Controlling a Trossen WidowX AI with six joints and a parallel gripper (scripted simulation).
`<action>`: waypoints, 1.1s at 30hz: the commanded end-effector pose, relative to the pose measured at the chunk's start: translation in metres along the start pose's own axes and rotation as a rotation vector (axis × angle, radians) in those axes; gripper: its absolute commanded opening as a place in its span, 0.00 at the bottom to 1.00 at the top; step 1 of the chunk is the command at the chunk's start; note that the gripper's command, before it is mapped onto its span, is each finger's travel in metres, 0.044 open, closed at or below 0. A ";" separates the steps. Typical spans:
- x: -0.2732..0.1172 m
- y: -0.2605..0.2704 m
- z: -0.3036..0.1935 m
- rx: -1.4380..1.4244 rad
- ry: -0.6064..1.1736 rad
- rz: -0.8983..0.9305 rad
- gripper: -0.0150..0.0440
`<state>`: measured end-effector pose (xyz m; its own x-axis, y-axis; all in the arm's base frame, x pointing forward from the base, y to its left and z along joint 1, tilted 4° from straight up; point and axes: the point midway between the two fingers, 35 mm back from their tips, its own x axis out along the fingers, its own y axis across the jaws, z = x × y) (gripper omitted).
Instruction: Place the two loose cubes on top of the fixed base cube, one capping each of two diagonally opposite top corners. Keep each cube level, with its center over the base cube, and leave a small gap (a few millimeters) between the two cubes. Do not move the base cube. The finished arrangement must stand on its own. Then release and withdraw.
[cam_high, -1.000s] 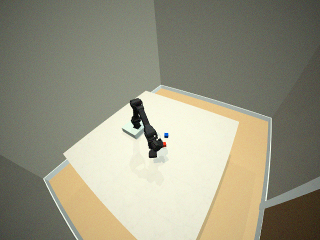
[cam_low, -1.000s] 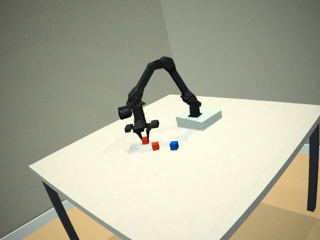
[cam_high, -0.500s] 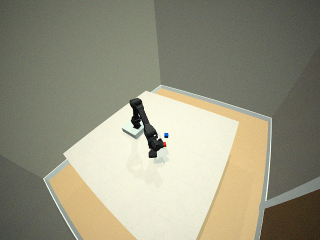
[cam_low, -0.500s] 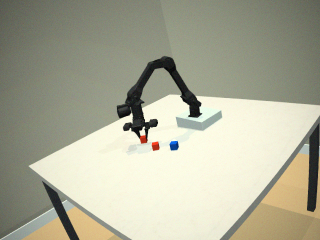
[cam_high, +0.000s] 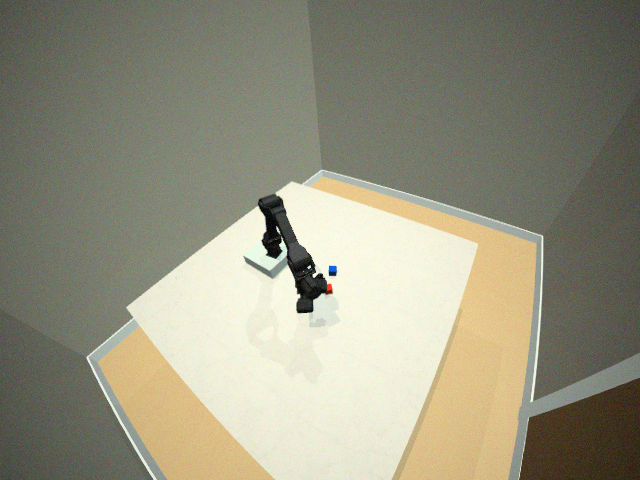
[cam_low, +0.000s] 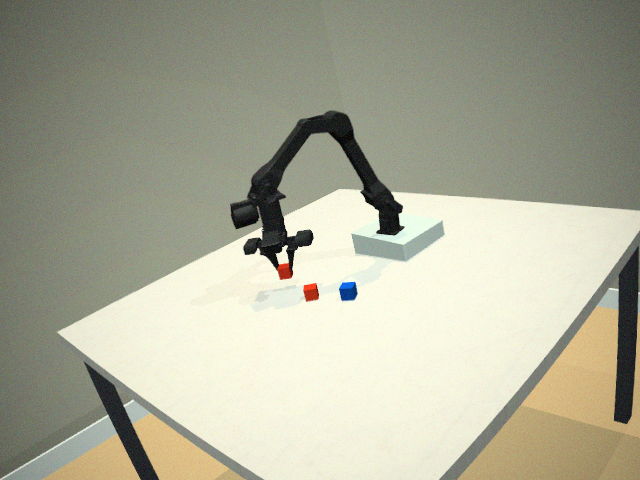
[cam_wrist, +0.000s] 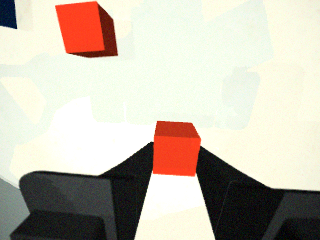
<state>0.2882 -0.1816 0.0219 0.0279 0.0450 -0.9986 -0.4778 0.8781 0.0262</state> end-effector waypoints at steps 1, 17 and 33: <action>-0.013 -0.002 0.002 -0.006 -0.012 -0.013 0.43; -0.038 -0.001 0.001 -0.013 -0.005 -0.004 0.43; -0.065 0.003 -0.002 -0.021 0.002 0.006 0.43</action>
<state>0.2828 -0.1816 0.0752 0.0081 0.0584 -0.9983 -0.4920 0.8693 0.0469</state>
